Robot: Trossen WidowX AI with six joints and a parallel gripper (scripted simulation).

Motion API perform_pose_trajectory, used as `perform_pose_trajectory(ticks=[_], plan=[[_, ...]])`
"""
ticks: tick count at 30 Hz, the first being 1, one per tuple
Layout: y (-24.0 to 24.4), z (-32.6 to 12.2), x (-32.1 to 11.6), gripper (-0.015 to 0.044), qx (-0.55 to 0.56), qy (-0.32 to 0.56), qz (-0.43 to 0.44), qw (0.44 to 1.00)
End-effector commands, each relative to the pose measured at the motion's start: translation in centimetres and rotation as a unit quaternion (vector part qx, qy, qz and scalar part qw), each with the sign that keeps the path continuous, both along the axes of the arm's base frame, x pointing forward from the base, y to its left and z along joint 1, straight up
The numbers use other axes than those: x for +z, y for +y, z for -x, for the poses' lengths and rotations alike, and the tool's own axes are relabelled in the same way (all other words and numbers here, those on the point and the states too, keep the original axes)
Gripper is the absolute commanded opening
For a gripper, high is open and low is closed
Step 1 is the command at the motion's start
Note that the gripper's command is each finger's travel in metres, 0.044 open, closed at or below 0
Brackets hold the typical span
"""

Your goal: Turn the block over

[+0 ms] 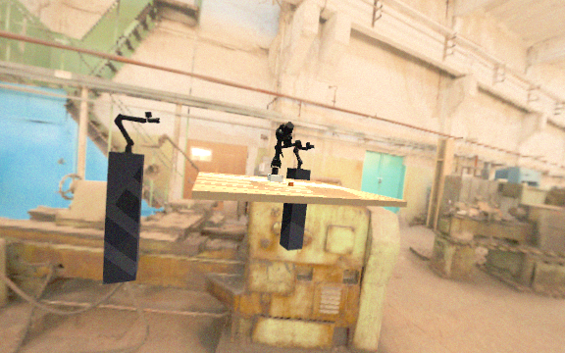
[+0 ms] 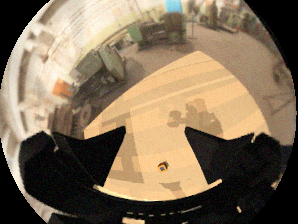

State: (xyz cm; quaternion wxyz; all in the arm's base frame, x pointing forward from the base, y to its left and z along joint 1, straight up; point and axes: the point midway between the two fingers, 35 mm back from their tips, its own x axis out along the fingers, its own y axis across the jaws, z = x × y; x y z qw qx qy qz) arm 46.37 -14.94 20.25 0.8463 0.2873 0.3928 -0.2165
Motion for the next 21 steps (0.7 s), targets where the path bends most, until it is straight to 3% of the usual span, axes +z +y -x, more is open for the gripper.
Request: perform_pose_trajectory(ticks=[1,9,17,21], plan=[[4.2,2.5,-5.3,0.044,0.098,0.12,0.016,0.988],[9.8,9.0,-12.1,0.044,0.275,0.307,0.029,0.911],[10.2,9.3,-12.2,0.044,0.279,0.31,0.029,0.908],[10.5,9.4,-15.5,0.044,0.279,0.311,0.029,0.908]])
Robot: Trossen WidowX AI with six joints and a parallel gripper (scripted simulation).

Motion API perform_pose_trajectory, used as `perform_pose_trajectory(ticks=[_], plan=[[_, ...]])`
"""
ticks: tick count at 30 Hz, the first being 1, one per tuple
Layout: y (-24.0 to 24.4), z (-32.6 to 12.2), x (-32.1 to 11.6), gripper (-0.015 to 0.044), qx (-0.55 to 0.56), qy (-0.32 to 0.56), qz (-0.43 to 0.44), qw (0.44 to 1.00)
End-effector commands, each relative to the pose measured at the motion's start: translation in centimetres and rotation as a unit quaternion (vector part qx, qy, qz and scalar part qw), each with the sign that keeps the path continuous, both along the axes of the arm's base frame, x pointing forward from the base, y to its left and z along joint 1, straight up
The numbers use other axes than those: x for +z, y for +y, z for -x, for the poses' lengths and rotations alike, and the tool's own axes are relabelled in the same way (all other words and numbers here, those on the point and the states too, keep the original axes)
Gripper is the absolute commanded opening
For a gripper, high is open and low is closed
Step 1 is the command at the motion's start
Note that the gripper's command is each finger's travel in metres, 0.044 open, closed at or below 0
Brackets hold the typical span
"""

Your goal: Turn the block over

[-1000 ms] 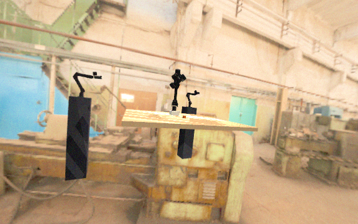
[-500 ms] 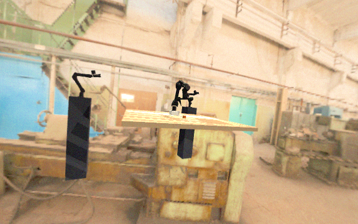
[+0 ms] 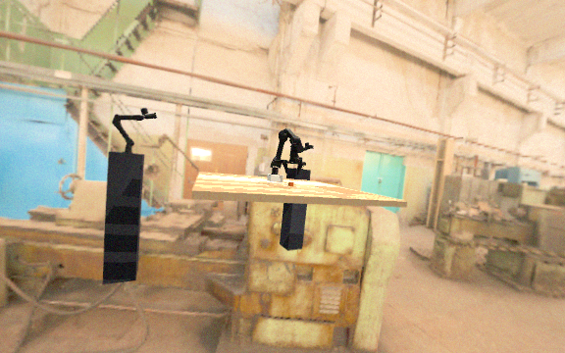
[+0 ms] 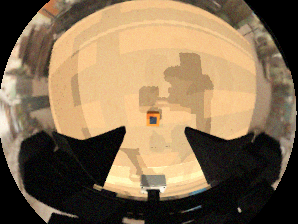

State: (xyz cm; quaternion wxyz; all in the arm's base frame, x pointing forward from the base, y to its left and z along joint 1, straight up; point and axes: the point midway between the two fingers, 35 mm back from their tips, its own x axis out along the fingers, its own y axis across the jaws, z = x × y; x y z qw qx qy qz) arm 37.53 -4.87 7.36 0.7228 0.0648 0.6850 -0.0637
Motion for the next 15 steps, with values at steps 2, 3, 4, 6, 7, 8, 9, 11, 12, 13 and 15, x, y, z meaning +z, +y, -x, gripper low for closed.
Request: perform_pose_trajectory(ticks=[2,3,4,6,7,8,9,11,12,13,15], plan=[[0.5,0.6,-2.8,0.044,0.006,0.011,0.001,1.0],[0.5,0.6,-2.8,0.044,0.006,0.011,0.001,1.0],[0.5,0.6,-2.8,0.044,0.006,0.011,0.001,1.0],[0.4,0.5,-3.6,0.044,0.006,0.011,0.001,1.0],[0.4,0.5,-4.2,0.044,0.006,0.011,0.001,1.0],[0.4,0.5,-4.3,0.044,0.006,0.011,0.001,1.0],[0.4,0.5,-4.3,0.044,0.006,0.011,0.001,1.0],[0.4,0.5,-4.4,0.044,0.006,0.011,0.001,1.0],[0.4,0.5,-4.6,0.044,0.006,0.011,0.001,1.0],[0.4,0.5,-4.7,0.044,0.006,0.011,0.001,1.0],[0.4,0.5,-5.1,0.044,0.006,0.011,0.001,1.0]])
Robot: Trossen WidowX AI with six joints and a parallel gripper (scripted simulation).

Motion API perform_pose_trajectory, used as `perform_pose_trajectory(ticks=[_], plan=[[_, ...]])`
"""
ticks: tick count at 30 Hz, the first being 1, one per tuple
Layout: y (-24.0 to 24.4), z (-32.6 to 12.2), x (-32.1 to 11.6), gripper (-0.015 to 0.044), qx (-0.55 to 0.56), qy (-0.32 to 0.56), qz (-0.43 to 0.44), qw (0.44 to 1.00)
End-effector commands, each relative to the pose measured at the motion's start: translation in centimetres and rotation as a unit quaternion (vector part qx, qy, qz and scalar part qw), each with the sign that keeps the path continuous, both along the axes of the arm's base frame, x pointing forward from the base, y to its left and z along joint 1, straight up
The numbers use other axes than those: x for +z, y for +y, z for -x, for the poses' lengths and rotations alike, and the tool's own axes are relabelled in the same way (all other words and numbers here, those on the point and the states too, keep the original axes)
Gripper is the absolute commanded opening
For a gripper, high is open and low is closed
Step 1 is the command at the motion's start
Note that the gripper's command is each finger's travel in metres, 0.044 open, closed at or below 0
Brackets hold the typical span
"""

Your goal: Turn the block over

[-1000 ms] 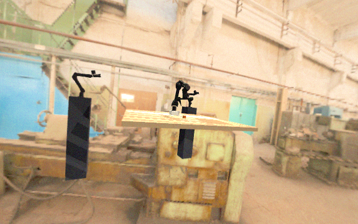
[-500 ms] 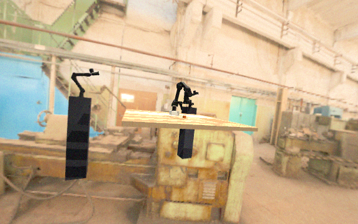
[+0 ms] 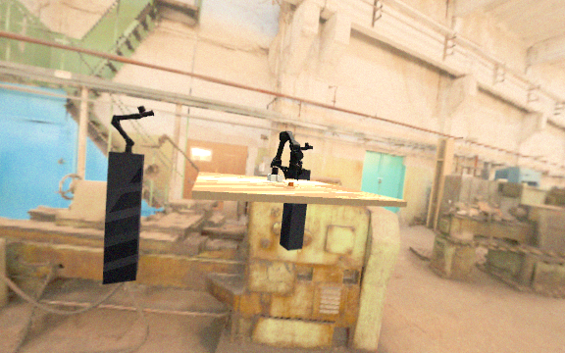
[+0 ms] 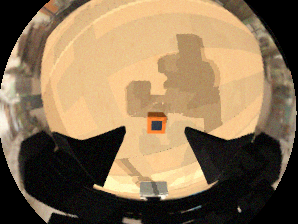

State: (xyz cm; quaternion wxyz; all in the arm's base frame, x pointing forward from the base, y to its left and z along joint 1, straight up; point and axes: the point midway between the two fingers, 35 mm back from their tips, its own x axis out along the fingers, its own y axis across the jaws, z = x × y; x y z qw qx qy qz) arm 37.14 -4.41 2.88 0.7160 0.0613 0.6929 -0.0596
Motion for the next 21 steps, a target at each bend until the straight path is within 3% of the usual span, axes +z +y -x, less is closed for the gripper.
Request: perform_pose_trajectory(ticks=[1,17,21], plan=[[-0.1,0.1,-0.8,0.044,0.0,0.001,0.002,1.0],[-0.1,0.0,-3.1,0.044,0.0,0.001,0.002,1.0],[-0.1,0.0,-3.1,0.0335,0.0,0.001,0.002,1.0]])
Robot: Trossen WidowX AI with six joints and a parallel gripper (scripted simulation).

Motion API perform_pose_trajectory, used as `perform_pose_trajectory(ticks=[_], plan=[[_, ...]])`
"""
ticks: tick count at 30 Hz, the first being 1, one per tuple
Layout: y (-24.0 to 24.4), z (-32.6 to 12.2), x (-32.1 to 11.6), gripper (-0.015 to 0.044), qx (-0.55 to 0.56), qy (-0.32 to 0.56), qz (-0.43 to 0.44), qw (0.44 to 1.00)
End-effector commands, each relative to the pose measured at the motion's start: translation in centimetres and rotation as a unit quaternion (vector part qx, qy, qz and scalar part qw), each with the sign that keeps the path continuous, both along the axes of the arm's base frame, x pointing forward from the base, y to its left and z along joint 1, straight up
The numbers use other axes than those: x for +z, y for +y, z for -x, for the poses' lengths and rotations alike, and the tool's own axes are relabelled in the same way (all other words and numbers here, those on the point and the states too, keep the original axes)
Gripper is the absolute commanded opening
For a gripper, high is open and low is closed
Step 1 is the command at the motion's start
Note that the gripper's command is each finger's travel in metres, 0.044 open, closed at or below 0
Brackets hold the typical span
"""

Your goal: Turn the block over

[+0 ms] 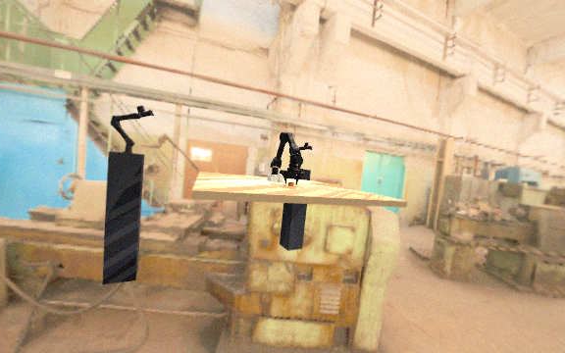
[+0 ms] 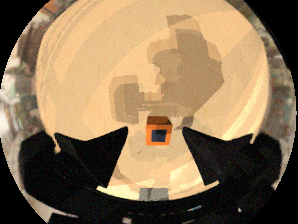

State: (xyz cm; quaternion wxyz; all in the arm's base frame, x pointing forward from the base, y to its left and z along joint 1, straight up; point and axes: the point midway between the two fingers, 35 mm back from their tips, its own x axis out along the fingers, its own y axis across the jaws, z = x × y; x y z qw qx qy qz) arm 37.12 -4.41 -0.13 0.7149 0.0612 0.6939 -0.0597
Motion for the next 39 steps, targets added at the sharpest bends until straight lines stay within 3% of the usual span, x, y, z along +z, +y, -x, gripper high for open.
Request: perform_pose_trajectory(ticks=[1,8,24,29,39], plan=[[-0.1,0.0,-0.1,0.0309,0.0,0.0,0.002,1.0],[-0.1,0.0,-0.1,0.0125,0.0,0.0,0.002,1.0],[-0.1,0.0,0.0,0.0,0.0,0.0,0.002,1.0],[-0.1,0.1,2.8,0.0,0.0,0.0,0.002,1.0],[-0.1,0.0,2.6,0.0,0.001,-0.027,0.007,1.0]])
